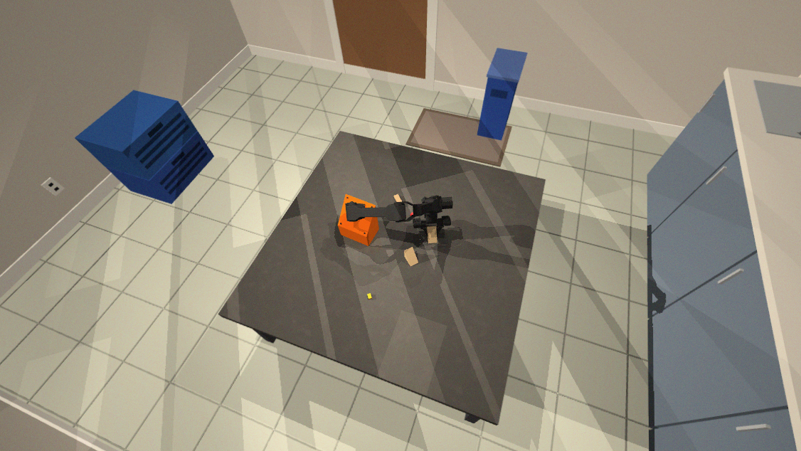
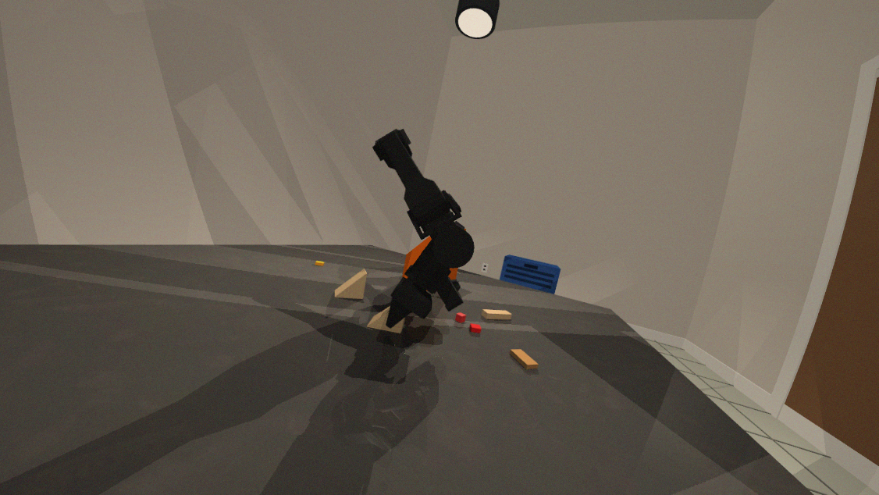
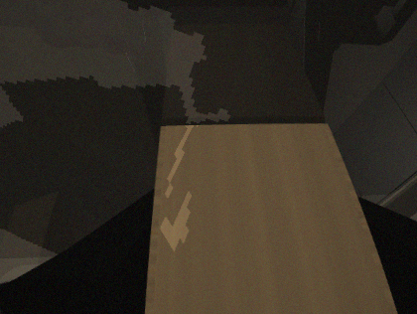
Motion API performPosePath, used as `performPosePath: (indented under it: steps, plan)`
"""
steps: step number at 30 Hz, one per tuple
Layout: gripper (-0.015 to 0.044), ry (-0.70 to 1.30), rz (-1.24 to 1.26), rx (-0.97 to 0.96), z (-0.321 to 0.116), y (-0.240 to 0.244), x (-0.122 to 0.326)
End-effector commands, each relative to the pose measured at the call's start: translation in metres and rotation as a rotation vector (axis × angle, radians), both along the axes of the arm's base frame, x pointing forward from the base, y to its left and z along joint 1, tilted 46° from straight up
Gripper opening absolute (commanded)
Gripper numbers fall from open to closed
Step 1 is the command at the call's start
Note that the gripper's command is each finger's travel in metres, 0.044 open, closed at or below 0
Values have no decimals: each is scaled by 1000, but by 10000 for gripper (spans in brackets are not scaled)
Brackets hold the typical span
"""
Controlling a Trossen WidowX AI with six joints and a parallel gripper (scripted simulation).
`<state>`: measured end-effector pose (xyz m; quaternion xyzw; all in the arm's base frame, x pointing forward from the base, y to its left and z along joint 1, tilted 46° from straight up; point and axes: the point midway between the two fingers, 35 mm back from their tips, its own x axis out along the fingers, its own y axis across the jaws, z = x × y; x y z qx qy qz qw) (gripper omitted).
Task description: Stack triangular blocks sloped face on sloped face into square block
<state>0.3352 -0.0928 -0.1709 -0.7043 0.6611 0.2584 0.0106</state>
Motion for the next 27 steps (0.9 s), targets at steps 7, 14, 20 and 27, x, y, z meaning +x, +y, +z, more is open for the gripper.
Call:
performPosePath:
  steps: [7,14,20,27]
  plan:
    - [0,0,0,0,2,2,0]
    - [0,16,-24,64,6,1,1]
    - [0,37,-77,211,16,1,4]
    - [0,60,-137,378,27,-2,8]
